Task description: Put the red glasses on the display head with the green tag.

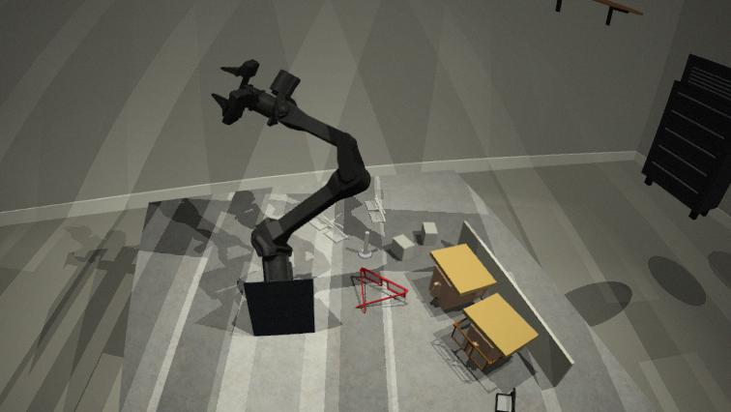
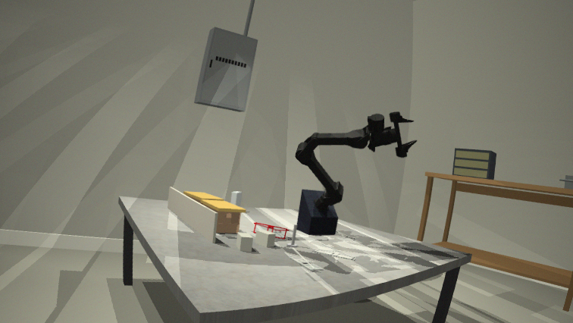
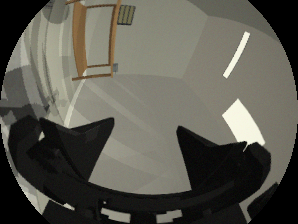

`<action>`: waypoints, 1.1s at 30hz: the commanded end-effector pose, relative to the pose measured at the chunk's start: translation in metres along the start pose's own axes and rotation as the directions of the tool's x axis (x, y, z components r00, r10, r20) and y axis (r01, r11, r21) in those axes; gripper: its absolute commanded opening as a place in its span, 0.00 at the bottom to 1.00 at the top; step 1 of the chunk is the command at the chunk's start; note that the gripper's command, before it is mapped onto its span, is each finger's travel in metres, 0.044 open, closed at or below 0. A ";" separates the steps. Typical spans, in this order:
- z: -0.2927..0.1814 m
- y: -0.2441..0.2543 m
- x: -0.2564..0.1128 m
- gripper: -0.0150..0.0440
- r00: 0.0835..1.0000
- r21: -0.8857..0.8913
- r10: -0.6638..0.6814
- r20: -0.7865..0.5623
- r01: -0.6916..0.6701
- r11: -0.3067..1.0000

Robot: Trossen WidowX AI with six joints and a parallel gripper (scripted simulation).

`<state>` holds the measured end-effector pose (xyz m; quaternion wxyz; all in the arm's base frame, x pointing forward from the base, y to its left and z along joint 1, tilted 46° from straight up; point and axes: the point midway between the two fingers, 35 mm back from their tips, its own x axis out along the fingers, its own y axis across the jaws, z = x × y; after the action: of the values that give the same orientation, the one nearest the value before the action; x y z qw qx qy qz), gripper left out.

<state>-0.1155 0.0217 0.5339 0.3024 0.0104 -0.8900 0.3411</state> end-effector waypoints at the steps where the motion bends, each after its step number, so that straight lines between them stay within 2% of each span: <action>1: 0.000 0.000 0.000 0.98 1.000 0.000 0.000 0.000 0.000 1.000; 8: 0.000 0.000 0.000 1.00 1.000 0.000 0.000 0.000 0.000 1.000; 10: 0.000 0.009 0.003 0.91 0.999 0.035 0.038 -0.005 -0.038 0.999; 14: -0.008 0.066 0.013 0.73 0.965 0.255 0.256 -0.049 -0.236 0.938; 17: -0.020 0.111 0.010 0.60 0.904 0.442 0.416 -0.095 -0.336 0.832; 20: -0.037 0.154 -0.003 0.47 0.816 0.629 0.559 -0.145 -0.361 0.689; 25: -0.061 0.204 -0.034 0.25 0.665 0.839 0.718 -0.208 -0.256 0.480; 29: -0.080 0.236 -0.067 0.25 0.532 0.937 0.810 -0.248 -0.080 0.340; 33: -0.098 0.260 -0.109 0.25 0.386 0.958 0.878 -0.281 0.164 0.235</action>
<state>-0.0763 0.2309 0.4133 0.4373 -0.2410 -0.4062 0.7653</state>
